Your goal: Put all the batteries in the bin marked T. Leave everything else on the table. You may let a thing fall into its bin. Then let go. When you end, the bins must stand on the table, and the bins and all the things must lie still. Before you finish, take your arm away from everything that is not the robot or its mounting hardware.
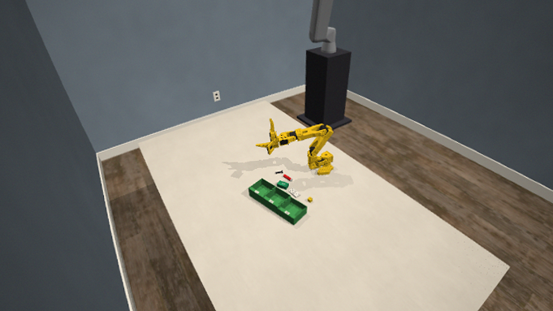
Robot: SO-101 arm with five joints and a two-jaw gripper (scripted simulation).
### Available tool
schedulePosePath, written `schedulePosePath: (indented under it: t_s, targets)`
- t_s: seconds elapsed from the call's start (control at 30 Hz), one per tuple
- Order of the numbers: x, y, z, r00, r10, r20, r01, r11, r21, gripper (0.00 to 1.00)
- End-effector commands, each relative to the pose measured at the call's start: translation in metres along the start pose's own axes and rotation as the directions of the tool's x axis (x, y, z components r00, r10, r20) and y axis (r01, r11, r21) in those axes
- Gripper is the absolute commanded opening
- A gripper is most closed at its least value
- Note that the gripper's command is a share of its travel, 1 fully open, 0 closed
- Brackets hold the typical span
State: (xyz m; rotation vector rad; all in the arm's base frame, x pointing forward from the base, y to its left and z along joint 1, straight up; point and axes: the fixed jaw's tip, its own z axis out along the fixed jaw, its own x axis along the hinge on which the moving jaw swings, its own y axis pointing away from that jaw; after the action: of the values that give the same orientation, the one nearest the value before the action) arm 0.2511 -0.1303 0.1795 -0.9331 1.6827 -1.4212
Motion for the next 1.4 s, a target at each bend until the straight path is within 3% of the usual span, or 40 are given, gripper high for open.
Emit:
schedulePosePath:
  t_s: [0.0, 0.27, 0.3, 0.83, 0.87, 1.37]
  targets:
    - [0.000, -0.007, -0.002, 1.000, -0.011, 0.001, 0.011, 1.000, 0.009, 1.00]
    - [0.000, -0.006, -0.003, 1.000, -0.021, -0.001, 0.021, 1.000, -0.019, 1.00]
    - [0.001, 0.011, -0.002, 1.000, -0.014, -0.005, 0.013, 0.997, -0.077, 1.00]
    - [0.001, 0.014, -0.005, 0.999, -0.035, -0.006, 0.034, 0.989, -0.143, 1.00]
    - [0.003, 0.031, -0.005, 1.000, -0.029, -0.010, 0.026, 0.979, -0.200, 1.00]
    - [0.003, 0.033, -0.010, 0.999, -0.048, -0.008, 0.044, 0.963, -0.265, 1.00]
